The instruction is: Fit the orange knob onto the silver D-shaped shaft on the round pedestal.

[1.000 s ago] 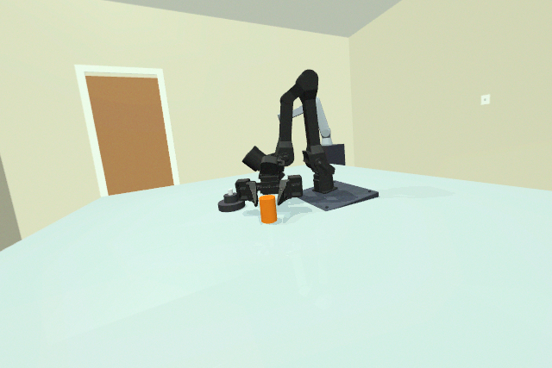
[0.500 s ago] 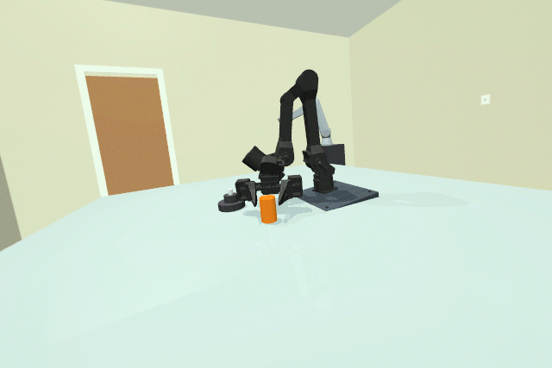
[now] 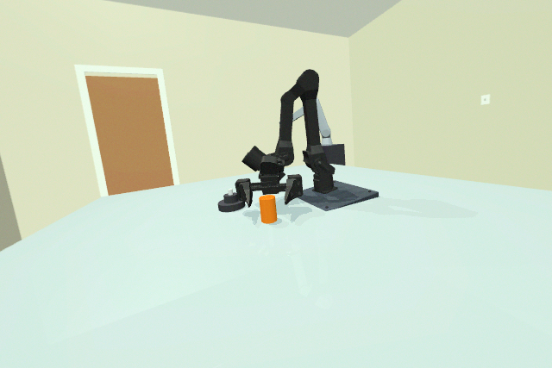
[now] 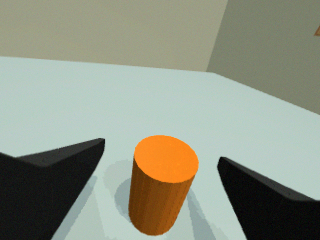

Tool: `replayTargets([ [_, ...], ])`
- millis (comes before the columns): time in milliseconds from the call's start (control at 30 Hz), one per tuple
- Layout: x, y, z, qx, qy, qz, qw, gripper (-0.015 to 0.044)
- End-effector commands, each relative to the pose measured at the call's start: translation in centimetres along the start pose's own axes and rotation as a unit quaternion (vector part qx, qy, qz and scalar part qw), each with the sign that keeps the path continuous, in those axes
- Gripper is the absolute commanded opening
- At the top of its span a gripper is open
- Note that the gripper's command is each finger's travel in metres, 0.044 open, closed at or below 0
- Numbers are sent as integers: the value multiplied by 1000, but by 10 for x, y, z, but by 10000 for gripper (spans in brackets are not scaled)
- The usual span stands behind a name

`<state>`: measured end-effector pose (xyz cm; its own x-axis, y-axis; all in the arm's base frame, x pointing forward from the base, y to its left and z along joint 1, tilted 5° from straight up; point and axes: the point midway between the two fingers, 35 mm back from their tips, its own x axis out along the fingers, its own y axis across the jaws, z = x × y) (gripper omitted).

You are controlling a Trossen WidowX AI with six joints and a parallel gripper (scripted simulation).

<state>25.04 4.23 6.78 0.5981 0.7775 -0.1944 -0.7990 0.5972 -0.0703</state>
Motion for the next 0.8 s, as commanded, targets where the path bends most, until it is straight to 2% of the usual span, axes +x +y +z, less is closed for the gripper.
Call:
replayTargets([
  [0, -3, -5, 16, -4, -1, -1, 1000, 440],
  [267, -19, -1, 76, -5, -1, -1, 1000, 440],
  [533, -19, -2, 78, -2, 4, -1, 1000, 440],
  [600, -12, -8, 78, 20, 41, -3, 999, 440],
  [767, 10, -19, 76, 77, 199, -4, 977, 440],
])
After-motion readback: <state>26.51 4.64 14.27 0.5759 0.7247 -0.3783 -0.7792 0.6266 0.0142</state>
